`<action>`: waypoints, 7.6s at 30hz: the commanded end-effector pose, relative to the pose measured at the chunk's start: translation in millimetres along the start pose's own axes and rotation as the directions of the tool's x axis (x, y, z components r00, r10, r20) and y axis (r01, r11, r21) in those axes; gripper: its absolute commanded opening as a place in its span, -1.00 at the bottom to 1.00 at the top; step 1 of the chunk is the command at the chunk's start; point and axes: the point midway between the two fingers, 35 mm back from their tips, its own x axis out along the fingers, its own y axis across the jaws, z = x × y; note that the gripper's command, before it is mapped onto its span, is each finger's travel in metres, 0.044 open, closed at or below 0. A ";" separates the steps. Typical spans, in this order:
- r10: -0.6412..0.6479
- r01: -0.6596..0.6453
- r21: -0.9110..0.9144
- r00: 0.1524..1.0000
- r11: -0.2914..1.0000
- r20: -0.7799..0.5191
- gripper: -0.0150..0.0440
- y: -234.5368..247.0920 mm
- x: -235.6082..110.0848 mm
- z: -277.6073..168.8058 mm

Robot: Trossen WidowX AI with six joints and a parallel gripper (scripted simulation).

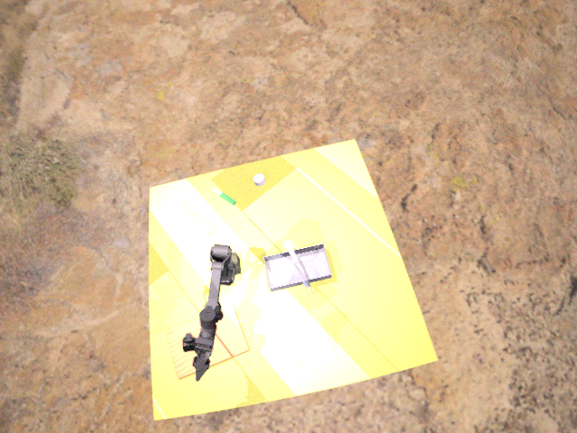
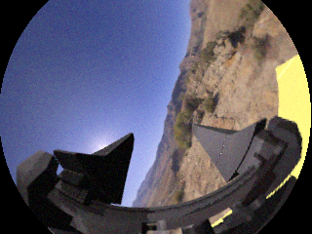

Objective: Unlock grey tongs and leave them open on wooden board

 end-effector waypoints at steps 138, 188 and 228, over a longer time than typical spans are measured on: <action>-0.525 0.128 -0.616 -0.409 0.777 -0.747 -0.06 -11.1 -561.5 -354.1; -0.584 0.042 -0.665 -0.438 0.746 -0.683 -1.00 53.4 -532.3 -331.2; -0.841 -0.327 -0.808 -0.421 0.491 -0.340 -1.00 47.5 -524.8 -330.7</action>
